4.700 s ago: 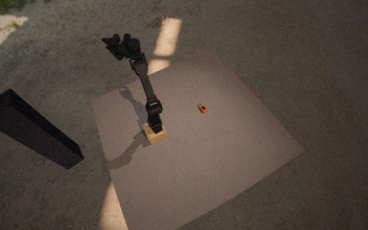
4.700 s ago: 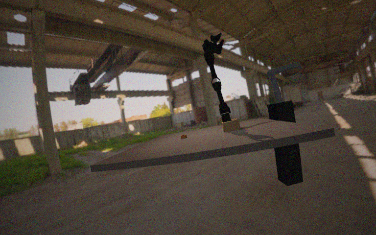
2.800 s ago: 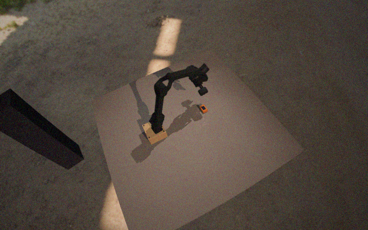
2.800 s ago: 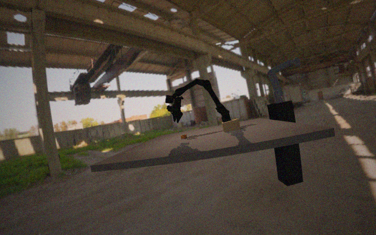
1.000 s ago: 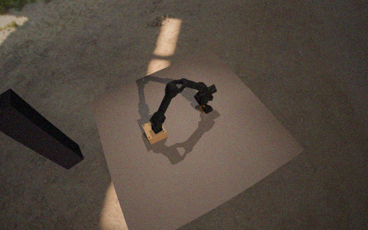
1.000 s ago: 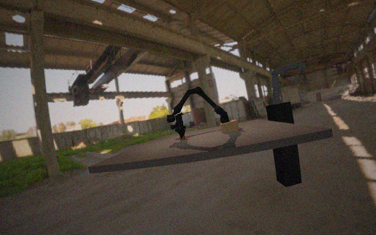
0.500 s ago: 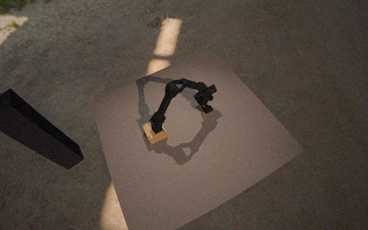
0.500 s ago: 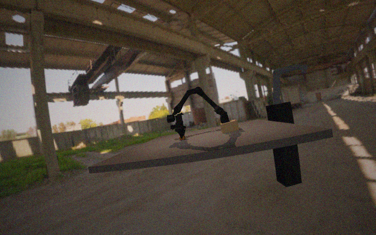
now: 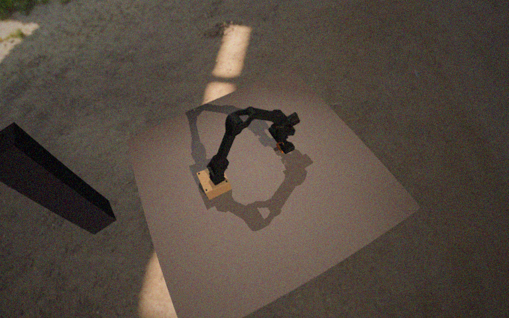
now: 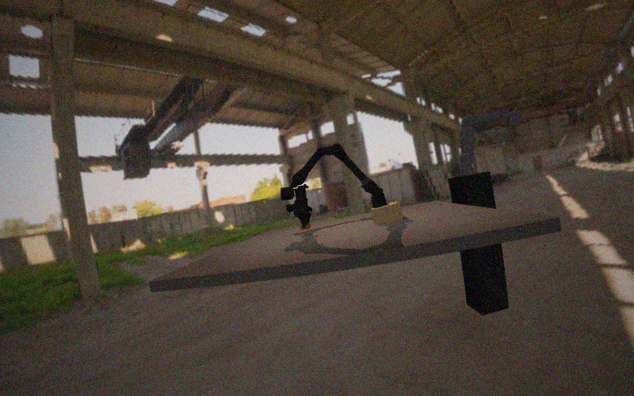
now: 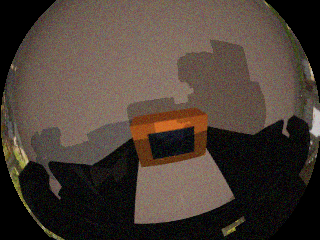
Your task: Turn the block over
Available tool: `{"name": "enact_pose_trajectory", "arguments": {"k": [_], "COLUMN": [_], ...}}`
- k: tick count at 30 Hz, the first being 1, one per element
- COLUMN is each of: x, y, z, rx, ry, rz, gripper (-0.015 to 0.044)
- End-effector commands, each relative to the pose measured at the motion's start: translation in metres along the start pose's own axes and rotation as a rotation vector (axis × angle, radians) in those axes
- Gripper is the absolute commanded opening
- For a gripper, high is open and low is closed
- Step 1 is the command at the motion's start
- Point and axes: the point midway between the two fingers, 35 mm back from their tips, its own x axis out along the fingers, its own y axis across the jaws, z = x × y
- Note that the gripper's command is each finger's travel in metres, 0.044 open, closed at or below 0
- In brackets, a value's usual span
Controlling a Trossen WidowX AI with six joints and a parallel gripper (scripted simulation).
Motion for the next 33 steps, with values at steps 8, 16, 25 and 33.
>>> {"name": "enact_pose_trajectory", "arguments": {"k": [8,16,25,33], "x": [0.0099,0.0135,0.0138,0.0108], "y": [-0.0004,-0.0003,-0.0003,-0.0005], "z": [0.0005,0.0007,-0.002,-0.0073], "rx": [-0.008,-0.009,-0.009,-0.007], "ry": [-0.131,-0.251,-0.386,-0.506], "rz": [-0.005,-0.006,-0.005,-0.003], "gripper": [0.0,0.0,0.0,0.0]}}
